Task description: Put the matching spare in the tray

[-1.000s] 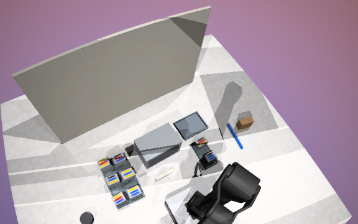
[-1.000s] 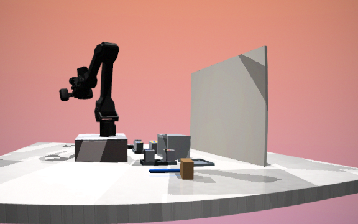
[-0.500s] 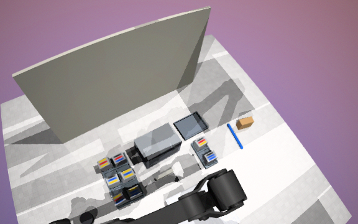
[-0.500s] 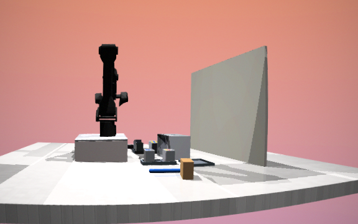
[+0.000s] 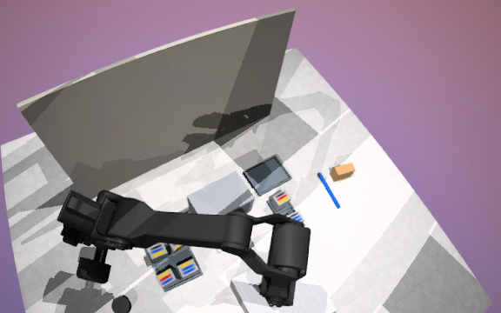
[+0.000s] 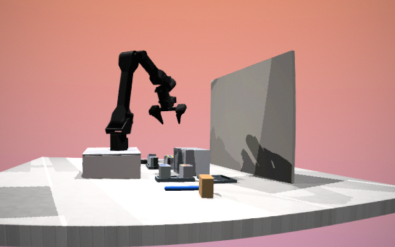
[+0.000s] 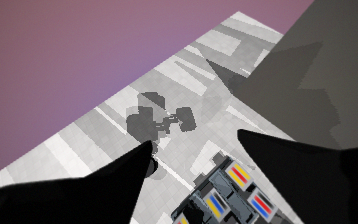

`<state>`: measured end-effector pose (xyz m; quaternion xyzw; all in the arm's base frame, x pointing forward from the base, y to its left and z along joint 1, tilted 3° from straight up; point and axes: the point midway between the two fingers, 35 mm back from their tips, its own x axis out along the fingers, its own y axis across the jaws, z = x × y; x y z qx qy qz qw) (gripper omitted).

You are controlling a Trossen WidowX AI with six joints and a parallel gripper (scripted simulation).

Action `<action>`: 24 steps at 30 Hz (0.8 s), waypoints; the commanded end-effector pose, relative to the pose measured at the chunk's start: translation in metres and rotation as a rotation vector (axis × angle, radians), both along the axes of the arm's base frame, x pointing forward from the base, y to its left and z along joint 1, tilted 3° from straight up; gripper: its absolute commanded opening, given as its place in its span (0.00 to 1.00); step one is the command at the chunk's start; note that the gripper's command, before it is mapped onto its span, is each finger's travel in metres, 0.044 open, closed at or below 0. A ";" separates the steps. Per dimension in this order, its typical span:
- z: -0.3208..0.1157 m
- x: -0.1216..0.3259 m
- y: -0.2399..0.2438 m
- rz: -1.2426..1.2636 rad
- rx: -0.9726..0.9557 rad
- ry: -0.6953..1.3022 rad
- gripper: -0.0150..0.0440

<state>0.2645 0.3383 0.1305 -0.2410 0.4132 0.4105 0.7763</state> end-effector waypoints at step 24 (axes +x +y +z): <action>0.008 0.115 -0.319 -0.903 -0.315 0.512 1.00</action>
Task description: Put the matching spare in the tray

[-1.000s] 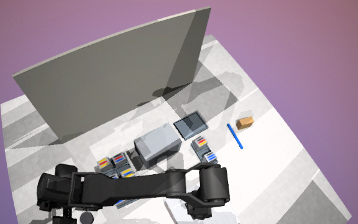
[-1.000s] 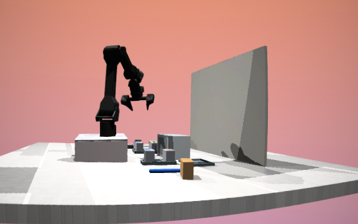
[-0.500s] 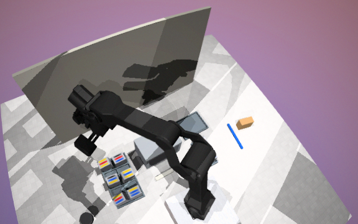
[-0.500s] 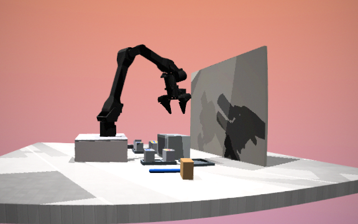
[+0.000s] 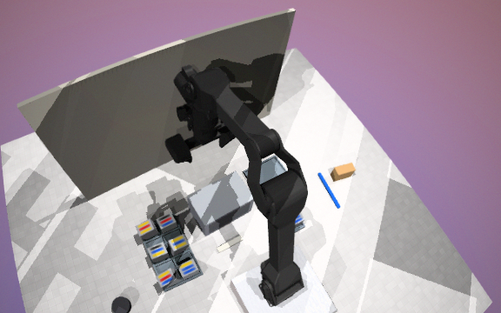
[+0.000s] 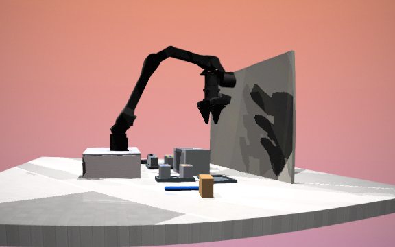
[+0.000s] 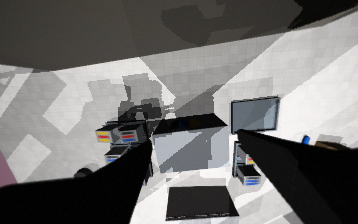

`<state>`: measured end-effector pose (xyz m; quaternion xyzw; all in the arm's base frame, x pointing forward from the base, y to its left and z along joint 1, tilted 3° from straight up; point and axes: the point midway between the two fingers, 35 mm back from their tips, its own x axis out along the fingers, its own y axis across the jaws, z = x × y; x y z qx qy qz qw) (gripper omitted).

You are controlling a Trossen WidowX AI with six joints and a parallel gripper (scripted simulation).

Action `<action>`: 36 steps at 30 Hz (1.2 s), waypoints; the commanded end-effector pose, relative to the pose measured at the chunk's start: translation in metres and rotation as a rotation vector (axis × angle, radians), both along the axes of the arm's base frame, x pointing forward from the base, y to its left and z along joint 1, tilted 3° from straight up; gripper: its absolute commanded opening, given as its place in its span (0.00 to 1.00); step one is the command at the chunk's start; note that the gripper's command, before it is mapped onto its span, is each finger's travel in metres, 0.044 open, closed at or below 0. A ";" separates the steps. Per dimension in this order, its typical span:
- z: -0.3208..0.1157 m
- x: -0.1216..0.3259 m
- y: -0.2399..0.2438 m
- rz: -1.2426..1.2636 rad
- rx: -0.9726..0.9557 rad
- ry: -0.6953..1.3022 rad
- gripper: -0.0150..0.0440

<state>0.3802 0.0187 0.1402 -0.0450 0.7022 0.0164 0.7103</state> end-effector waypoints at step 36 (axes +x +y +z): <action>-0.075 -0.140 0.210 1.470 0.011 0.071 0.96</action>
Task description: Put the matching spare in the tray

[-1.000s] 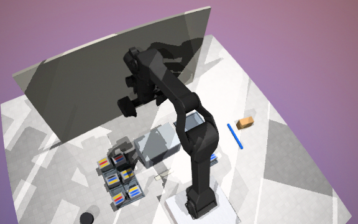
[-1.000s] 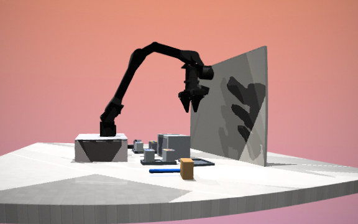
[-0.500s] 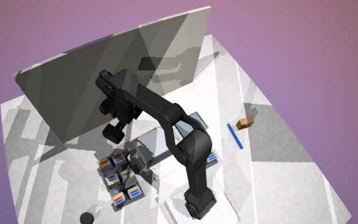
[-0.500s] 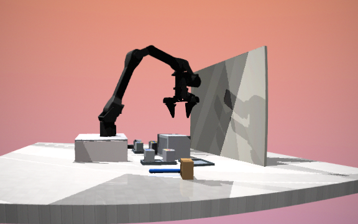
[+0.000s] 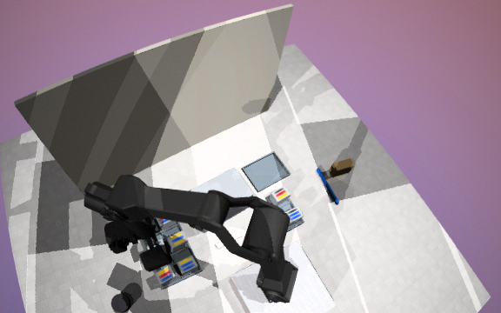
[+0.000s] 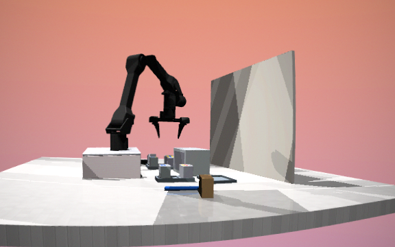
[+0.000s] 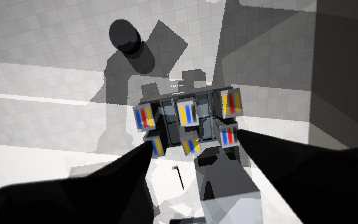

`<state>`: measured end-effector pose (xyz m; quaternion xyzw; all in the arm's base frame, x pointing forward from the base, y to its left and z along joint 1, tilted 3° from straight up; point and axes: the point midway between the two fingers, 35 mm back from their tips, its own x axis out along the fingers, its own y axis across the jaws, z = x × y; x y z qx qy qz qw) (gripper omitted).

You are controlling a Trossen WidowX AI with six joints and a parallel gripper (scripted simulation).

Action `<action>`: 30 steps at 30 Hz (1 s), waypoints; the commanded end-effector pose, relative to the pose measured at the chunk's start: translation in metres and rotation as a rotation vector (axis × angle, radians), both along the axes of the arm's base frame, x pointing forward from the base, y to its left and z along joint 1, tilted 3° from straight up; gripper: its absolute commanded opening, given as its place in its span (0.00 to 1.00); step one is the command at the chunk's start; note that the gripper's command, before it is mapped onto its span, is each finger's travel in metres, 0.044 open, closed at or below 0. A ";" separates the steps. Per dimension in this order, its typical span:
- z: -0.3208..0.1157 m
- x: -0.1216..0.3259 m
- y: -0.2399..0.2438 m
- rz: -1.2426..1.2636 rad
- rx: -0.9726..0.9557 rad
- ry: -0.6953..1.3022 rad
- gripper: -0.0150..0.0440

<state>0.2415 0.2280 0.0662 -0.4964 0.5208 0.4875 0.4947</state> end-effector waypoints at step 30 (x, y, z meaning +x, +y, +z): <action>-0.064 0.000 0.000 0.019 0.008 -0.003 0.76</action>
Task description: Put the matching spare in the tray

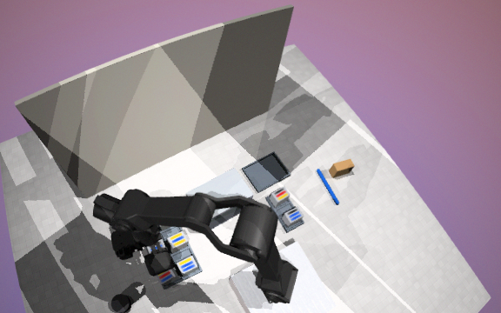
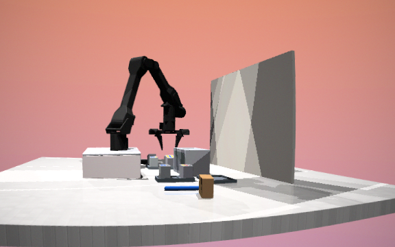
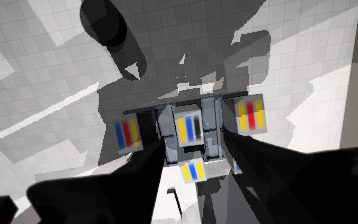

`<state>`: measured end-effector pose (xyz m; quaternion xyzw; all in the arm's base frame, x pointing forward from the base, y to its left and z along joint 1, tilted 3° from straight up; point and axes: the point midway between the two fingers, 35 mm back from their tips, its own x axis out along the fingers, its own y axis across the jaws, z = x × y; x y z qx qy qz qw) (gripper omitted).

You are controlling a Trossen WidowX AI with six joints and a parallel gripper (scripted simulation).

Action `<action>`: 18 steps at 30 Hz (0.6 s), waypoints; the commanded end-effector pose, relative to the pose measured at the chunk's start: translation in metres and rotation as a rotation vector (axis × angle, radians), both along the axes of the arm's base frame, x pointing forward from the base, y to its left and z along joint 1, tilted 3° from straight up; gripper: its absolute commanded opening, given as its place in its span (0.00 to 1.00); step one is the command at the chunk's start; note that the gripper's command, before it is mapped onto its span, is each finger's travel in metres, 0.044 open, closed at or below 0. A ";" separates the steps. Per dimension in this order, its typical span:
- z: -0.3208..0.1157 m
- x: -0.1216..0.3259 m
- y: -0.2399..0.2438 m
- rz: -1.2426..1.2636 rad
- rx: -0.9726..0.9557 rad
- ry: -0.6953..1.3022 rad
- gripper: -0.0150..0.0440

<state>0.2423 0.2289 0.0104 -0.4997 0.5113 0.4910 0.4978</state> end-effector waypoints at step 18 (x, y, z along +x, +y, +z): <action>-0.038 0.000 -0.001 0.006 -0.005 0.009 0.76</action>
